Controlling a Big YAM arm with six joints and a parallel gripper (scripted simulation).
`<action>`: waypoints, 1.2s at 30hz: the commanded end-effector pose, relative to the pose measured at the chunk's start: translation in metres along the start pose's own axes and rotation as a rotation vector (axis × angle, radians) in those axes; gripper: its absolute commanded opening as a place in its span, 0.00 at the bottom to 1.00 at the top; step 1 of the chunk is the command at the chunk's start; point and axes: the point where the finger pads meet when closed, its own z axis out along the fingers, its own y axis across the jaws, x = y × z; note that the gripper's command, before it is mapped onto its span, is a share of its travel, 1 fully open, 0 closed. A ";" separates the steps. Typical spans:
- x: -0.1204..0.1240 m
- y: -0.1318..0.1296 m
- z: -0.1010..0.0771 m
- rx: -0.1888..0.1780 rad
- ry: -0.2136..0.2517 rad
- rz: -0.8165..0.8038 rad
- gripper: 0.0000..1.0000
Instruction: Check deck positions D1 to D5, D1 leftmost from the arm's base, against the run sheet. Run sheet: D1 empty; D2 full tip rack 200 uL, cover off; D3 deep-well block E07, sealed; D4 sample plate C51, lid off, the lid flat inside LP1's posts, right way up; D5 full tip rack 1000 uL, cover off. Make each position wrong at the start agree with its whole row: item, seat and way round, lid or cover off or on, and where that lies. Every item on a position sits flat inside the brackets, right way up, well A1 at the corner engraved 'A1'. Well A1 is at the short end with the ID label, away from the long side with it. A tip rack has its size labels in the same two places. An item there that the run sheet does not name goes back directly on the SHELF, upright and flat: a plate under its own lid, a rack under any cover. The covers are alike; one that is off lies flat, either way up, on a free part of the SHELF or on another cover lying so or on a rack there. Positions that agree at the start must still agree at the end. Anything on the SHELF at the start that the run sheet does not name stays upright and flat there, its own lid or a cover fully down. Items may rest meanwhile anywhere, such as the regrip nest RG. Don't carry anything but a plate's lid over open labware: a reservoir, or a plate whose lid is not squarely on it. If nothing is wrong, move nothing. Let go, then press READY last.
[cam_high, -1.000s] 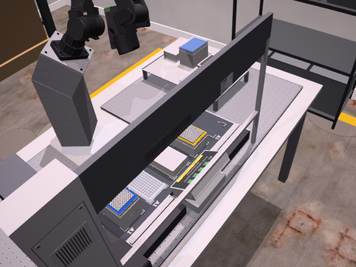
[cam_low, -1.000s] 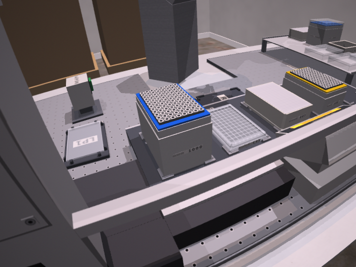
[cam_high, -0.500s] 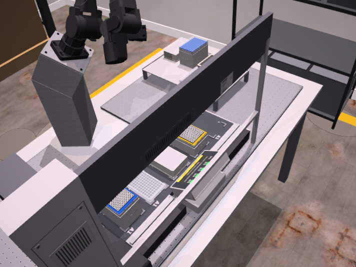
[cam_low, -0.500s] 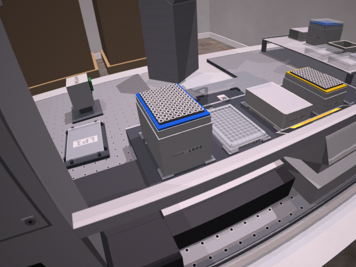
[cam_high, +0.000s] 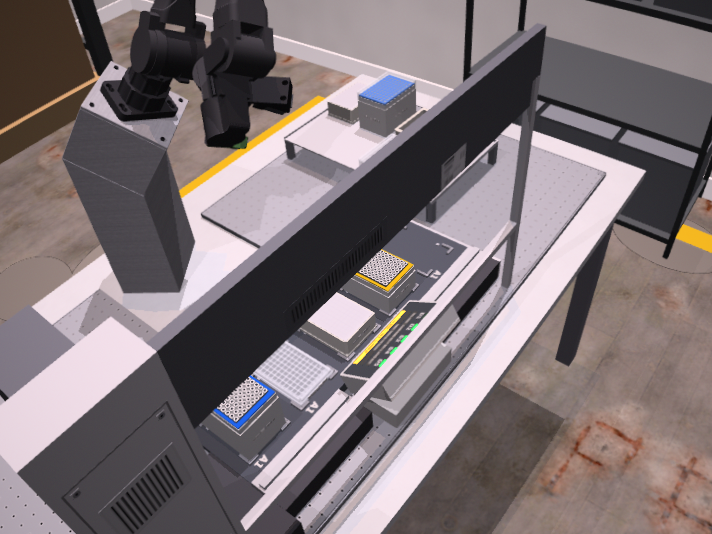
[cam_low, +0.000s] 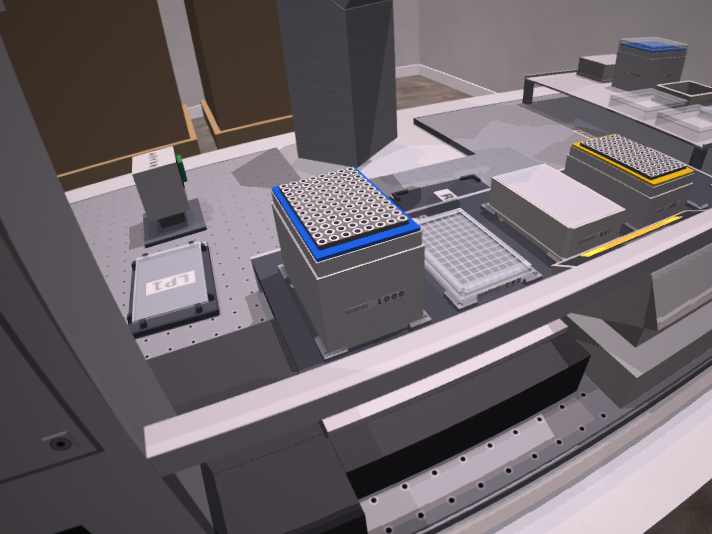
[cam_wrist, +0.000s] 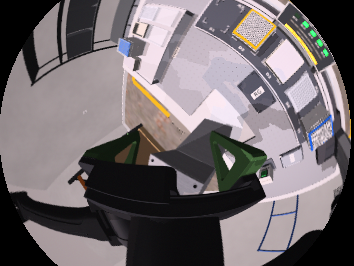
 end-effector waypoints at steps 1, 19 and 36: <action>-0.005 -0.017 -0.004 0.049 -0.030 0.071 1.00; -0.024 -0.092 -0.010 0.273 -0.130 0.255 1.00; -0.032 -0.110 -0.013 0.495 -0.243 0.416 1.00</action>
